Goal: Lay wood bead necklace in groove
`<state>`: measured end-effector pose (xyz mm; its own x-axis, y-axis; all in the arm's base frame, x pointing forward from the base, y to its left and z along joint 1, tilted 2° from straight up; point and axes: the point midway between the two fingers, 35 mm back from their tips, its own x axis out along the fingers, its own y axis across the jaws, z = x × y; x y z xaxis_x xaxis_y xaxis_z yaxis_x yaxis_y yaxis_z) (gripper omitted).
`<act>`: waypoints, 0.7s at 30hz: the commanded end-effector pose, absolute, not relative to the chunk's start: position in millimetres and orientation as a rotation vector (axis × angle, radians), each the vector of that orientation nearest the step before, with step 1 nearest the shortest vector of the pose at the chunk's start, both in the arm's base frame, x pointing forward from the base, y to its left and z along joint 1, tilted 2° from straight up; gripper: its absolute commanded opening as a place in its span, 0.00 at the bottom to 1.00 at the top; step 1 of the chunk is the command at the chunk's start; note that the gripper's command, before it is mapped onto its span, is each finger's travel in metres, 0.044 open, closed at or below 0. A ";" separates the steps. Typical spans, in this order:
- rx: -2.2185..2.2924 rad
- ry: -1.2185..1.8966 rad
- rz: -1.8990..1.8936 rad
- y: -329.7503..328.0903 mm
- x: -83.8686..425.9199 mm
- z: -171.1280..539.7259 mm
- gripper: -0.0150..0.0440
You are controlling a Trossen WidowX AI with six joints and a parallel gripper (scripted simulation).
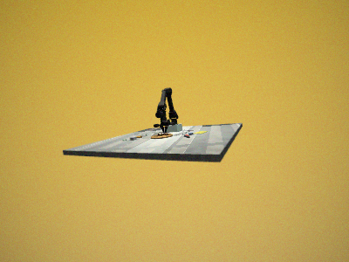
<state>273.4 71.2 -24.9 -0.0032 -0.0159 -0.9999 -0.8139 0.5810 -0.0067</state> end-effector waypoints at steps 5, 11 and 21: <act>-0.748 1.459 0.732 70.9 270.6 -12.6 0.25; -0.748 1.459 0.732 72.0 272.4 -12.4 0.25; -0.747 1.457 0.732 89.1 299.4 -10.8 0.25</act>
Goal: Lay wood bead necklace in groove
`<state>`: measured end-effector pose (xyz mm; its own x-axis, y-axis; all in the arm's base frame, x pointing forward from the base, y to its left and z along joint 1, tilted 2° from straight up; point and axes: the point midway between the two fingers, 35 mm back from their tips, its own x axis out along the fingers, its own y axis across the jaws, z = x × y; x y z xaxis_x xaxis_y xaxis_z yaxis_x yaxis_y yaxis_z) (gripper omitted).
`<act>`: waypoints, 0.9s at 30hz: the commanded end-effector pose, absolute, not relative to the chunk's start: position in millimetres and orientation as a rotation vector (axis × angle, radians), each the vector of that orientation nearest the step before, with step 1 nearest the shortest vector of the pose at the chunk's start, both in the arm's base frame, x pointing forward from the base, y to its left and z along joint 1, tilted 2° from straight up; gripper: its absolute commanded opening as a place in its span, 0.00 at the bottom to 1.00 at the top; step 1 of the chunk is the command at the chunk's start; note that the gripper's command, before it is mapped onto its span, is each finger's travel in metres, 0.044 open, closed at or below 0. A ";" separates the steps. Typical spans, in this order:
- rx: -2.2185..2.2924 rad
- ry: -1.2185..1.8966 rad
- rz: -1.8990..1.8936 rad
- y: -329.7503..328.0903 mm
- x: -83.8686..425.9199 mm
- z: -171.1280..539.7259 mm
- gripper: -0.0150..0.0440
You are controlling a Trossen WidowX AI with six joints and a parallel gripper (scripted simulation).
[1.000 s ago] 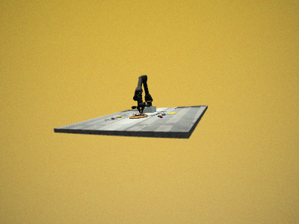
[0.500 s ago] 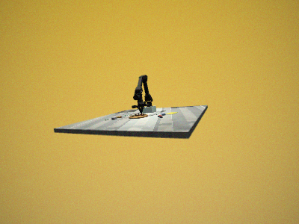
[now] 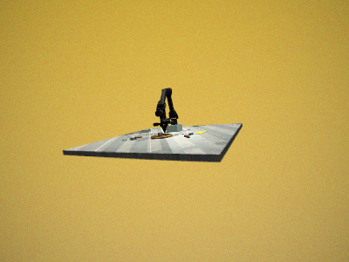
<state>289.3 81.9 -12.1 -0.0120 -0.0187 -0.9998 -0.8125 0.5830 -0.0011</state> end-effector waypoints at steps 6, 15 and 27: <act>-0.747 1.455 0.732 100.2 315.0 -10.8 0.25; -0.746 1.453 0.732 117.7 337.0 -12.1 0.25; -0.746 1.453 0.732 120.5 340.3 -13.5 0.25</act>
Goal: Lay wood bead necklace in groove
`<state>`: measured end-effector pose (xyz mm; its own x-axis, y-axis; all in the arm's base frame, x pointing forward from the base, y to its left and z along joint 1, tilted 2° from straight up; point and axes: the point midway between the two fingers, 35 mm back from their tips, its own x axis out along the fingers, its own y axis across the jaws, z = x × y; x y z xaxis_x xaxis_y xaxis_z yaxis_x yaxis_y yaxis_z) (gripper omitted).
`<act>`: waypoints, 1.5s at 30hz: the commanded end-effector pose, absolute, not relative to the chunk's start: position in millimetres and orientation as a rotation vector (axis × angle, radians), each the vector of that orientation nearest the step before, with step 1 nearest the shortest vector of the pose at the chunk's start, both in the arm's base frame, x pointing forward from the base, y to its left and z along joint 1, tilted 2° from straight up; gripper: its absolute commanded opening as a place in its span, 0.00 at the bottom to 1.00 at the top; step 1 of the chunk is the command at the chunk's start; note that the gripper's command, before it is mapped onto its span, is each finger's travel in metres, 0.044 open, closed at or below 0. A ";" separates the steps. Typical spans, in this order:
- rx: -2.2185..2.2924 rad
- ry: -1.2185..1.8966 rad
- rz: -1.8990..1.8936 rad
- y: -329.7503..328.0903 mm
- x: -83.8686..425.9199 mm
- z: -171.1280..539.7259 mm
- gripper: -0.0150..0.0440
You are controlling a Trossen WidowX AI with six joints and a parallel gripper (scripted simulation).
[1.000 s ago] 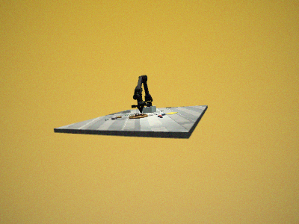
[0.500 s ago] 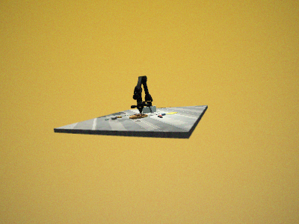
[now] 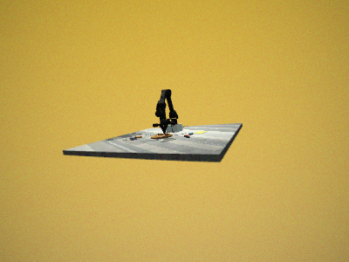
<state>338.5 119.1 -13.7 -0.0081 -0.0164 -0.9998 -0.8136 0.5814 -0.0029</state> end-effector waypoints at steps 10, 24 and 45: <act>-0.746 1.453 0.732 120.3 340.2 -29.0 0.25; -0.752 1.447 0.732 120.5 342.1 -28.4 0.61; -0.746 1.453 0.732 119.2 338.4 -12.5 1.00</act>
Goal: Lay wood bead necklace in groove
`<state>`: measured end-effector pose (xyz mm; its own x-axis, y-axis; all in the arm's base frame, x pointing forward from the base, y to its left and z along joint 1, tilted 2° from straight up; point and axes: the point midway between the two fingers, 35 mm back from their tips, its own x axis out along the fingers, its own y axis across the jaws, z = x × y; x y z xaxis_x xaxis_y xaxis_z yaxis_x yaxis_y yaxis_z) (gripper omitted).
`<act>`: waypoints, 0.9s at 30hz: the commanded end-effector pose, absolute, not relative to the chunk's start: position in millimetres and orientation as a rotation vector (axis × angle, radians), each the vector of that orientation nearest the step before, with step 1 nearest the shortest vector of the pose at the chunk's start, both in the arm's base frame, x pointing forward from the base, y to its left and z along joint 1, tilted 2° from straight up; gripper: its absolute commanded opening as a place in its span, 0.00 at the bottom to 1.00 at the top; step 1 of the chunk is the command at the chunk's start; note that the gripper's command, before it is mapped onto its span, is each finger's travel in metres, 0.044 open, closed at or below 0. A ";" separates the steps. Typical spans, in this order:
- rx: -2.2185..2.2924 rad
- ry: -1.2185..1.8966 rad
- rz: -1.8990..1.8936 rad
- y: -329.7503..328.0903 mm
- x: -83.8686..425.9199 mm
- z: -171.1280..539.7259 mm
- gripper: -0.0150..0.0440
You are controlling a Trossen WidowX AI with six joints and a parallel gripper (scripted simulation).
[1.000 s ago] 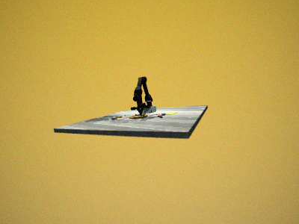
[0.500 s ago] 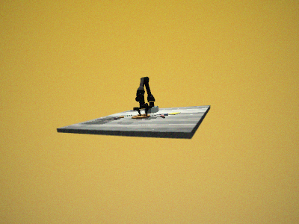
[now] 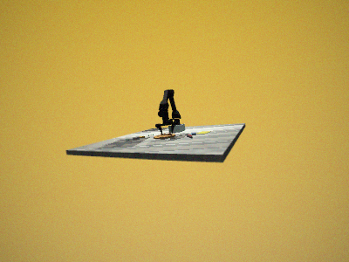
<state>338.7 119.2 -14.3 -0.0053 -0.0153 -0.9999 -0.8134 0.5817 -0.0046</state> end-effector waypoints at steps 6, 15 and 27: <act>-0.712 1.467 0.696 97.8 312.7 -1.1 0.73; -0.662 1.488 0.644 69.5 271.1 8.8 0.46; -0.666 1.475 0.647 70.8 274.9 -0.2 0.46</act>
